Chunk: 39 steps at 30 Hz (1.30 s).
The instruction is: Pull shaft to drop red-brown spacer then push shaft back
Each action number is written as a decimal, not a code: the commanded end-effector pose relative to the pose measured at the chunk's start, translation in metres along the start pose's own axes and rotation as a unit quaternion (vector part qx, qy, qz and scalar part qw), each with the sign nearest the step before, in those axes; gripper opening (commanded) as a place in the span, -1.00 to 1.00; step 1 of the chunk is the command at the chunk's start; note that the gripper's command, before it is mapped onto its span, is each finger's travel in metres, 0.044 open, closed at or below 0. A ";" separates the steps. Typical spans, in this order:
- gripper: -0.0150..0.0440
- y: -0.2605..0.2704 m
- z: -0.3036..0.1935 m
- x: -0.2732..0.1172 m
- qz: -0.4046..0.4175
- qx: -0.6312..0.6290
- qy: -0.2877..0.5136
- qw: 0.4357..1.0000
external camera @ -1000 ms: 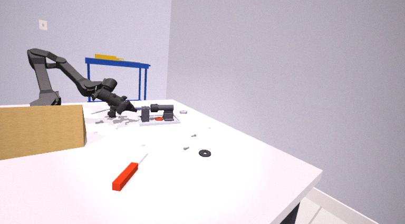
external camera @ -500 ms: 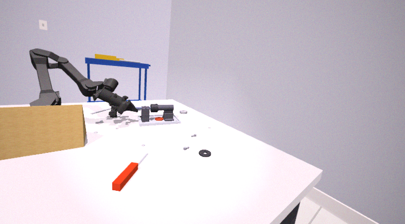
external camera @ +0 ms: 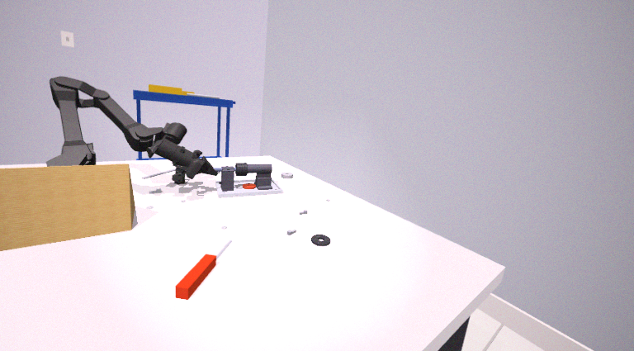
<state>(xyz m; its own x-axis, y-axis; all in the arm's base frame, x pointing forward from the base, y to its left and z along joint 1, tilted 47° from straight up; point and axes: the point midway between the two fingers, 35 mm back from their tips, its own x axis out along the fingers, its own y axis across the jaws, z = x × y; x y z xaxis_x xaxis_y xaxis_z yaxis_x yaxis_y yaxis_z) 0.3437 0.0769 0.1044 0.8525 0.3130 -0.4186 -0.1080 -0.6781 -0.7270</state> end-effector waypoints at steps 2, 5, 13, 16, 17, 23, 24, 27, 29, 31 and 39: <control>-0.49 0.000 -0.001 0.003 0.001 -0.002 0.000 1.000; -0.49 0.000 -0.002 0.004 0.001 -0.002 0.000 1.000; -0.49 0.000 -0.003 0.006 0.001 -0.002 0.000 1.000; -0.49 0.000 -0.004 0.007 0.001 -0.002 0.000 1.000; -0.49 0.000 -0.004 0.007 0.001 -0.002 0.000 1.000; -0.49 0.000 -0.005 0.009 0.001 -0.002 0.000 1.000; -0.49 0.000 -0.005 0.009 0.001 -0.002 0.000 1.000; -0.49 0.000 -0.006 0.010 0.001 -0.002 0.000 1.000; -0.49 0.000 -0.006 0.011 0.001 -0.002 0.000 1.000; -0.49 0.000 -0.007 0.011 0.001 -0.002 0.000 1.000; -0.49 0.000 -0.007 0.012 0.001 -0.002 0.000 1.000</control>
<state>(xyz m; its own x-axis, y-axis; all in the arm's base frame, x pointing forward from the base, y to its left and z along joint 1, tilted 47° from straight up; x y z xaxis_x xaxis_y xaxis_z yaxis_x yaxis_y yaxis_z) 0.3532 0.0764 0.1030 0.8513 0.3143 -0.4201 -0.1084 -0.6781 -0.7269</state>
